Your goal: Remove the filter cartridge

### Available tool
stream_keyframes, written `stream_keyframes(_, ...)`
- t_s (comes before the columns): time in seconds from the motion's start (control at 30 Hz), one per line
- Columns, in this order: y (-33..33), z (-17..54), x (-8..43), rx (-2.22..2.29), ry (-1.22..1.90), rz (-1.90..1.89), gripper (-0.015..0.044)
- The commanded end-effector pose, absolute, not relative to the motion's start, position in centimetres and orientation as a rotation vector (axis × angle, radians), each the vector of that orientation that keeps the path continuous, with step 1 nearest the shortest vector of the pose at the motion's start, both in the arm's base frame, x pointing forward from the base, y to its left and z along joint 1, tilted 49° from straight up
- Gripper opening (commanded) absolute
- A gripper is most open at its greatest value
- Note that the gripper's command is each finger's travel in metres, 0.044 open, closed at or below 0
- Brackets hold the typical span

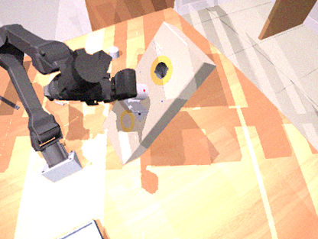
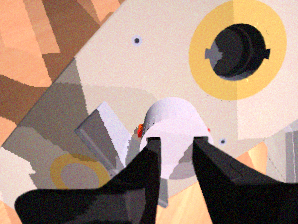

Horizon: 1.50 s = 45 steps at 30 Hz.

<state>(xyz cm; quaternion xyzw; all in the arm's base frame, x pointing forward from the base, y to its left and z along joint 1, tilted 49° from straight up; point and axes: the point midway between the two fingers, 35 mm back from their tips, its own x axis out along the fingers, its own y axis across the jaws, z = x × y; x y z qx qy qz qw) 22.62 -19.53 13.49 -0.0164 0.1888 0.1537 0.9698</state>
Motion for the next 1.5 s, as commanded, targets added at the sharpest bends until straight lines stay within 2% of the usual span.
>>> stream_keyframes(0.0,-19.7,13.6,22.7,-0.035,0.381,0.31,0.0105)
stream_keyframes(0.5,-19.3,13.6,22.5,-0.053,0.37,0.308,0.0106)
stream_keyframes(0.87,-24.8,18.1,25.2,-0.053,0.369,0.308,0.0106)
stream_keyframes(1.3,-29.6,22.6,23.5,-0.072,0.37,0.305,0.044)
stream_keyframes(1.37,-28.9,21.8,23.5,0.019,0.413,0.312,0.0387)
stream_keyframes(1.47,-25.2,18.3,23.2,0.396,0.61,0.327,0.0309)
